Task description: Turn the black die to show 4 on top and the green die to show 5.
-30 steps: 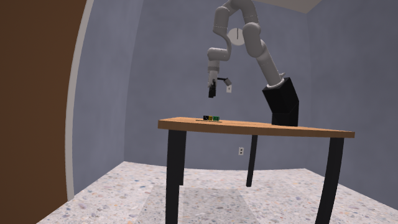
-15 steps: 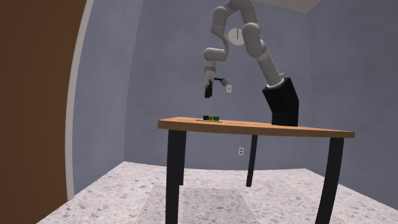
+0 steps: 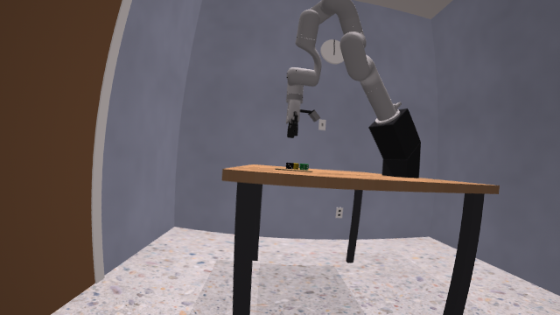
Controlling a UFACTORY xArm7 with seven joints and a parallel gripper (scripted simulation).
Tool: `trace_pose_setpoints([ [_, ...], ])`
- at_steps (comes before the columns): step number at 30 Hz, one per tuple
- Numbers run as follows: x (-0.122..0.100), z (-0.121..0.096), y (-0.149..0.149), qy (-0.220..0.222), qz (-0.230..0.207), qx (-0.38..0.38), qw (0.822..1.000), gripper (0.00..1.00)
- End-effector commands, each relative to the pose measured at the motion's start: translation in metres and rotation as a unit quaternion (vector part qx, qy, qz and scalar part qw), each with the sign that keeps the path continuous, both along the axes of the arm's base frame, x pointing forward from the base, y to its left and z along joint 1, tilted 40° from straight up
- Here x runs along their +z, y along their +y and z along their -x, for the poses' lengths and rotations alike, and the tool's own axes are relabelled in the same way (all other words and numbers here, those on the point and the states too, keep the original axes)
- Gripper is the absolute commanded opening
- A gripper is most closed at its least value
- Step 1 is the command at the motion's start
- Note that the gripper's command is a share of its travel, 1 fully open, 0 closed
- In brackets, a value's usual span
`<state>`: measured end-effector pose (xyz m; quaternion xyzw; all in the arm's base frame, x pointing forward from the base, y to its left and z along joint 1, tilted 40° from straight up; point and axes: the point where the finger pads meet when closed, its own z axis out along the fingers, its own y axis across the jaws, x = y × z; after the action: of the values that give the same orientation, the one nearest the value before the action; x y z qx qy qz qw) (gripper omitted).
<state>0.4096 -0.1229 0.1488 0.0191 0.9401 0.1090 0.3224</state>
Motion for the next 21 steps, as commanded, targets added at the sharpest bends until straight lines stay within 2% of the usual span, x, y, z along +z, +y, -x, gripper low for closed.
trace_pose_setpoints([
  [1, 0.0009, -0.0003, -0.001, -0.001, 0.001, -0.001, 1.0, 1.0],
  [14, 0.0004, -0.0009, -0.0009, -0.004, 0.009, 0.01, 1.0, 1.0],
  [17, -0.0008, -0.0024, -0.0007, -0.011, 0.03, 0.037, 0.999, 1.0],
  [21, -0.0039, -0.0061, -0.0002, -0.028, 0.083, 0.102, 0.991, 1.0],
])
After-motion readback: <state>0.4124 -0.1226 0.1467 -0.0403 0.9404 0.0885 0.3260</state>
